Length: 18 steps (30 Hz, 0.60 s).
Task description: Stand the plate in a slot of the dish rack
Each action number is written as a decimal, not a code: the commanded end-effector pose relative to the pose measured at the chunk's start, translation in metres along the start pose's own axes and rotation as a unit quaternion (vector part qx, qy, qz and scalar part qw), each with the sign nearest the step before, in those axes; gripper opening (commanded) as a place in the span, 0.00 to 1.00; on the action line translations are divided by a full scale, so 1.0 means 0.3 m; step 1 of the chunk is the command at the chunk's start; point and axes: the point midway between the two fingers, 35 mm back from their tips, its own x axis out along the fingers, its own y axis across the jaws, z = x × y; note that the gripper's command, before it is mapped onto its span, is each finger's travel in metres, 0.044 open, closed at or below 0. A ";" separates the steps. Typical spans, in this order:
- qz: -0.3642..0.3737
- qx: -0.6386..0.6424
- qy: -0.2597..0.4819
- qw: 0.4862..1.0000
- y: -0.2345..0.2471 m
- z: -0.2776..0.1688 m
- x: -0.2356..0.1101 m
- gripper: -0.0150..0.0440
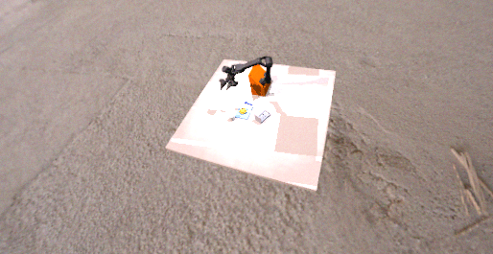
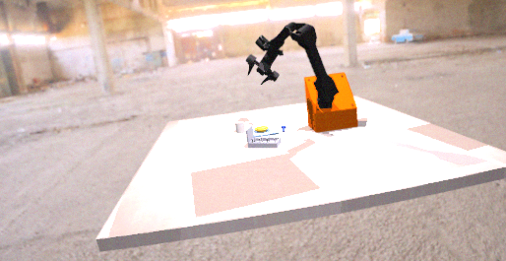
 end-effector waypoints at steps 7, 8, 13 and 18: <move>0.093 0.145 -0.020 0.985 0.032 0.098 0.043 0.93; 0.102 0.159 -0.021 0.982 0.036 0.110 0.045 0.93; 0.150 0.226 -0.019 0.962 0.052 0.166 0.055 0.93; 0.196 0.291 -0.010 0.936 0.069 0.223 0.059 0.93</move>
